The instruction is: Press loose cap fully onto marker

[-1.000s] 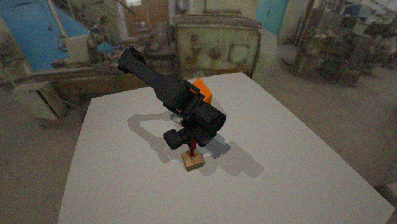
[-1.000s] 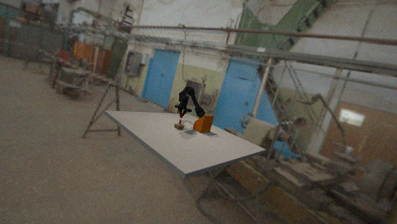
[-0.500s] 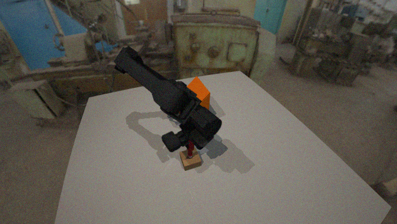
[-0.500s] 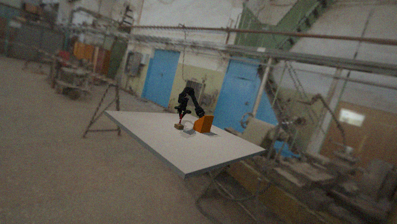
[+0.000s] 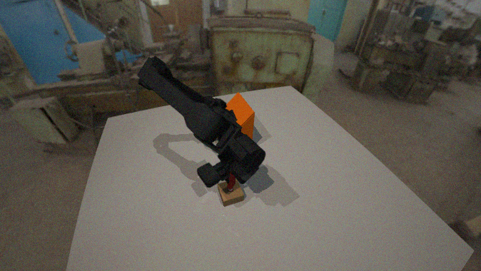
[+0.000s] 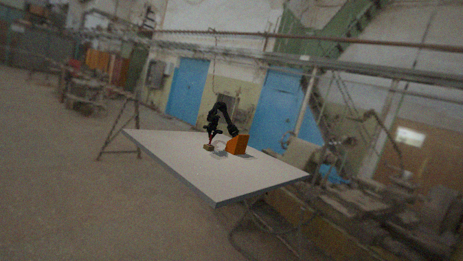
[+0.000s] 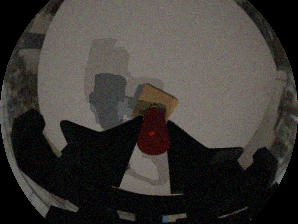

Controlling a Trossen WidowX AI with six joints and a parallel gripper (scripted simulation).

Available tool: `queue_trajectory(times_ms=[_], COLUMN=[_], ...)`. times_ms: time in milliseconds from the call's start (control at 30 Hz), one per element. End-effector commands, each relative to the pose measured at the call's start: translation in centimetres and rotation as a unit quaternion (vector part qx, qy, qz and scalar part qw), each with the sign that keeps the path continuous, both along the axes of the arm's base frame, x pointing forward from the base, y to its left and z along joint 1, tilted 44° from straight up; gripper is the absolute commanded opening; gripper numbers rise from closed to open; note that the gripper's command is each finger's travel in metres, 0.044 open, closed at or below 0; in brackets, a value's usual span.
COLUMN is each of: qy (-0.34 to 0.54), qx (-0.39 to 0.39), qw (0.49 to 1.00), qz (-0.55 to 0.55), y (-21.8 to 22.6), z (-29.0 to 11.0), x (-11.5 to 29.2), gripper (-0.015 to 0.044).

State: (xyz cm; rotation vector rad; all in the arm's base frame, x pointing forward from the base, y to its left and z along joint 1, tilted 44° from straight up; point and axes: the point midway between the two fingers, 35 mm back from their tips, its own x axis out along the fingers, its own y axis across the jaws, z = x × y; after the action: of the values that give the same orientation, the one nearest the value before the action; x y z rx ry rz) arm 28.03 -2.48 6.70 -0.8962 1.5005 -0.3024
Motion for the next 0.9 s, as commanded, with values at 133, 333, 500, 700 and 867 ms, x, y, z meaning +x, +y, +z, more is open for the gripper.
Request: queue_trajectory(times_ms=[133,333,500,700,867], qy=[0.003,0.003,0.003,0.003,0.003], qx=[-0.006,-0.007,-0.007,-0.007,-0.007], qw=[1.000,1.000,1.000,1.000,1.000], qz=[-0.014,-0.014,-0.014,-0.014,-0.014], y=[-1.7,-2.3,-2.7,-3.1,-3.5], z=[-1.6,-2.3,-2.9,-3.4,-3.9], x=[-0.2,-0.2,0.0,0.3,0.5], gripper=[0.0000,0.0000,0.0000,0.0000,0.0000])
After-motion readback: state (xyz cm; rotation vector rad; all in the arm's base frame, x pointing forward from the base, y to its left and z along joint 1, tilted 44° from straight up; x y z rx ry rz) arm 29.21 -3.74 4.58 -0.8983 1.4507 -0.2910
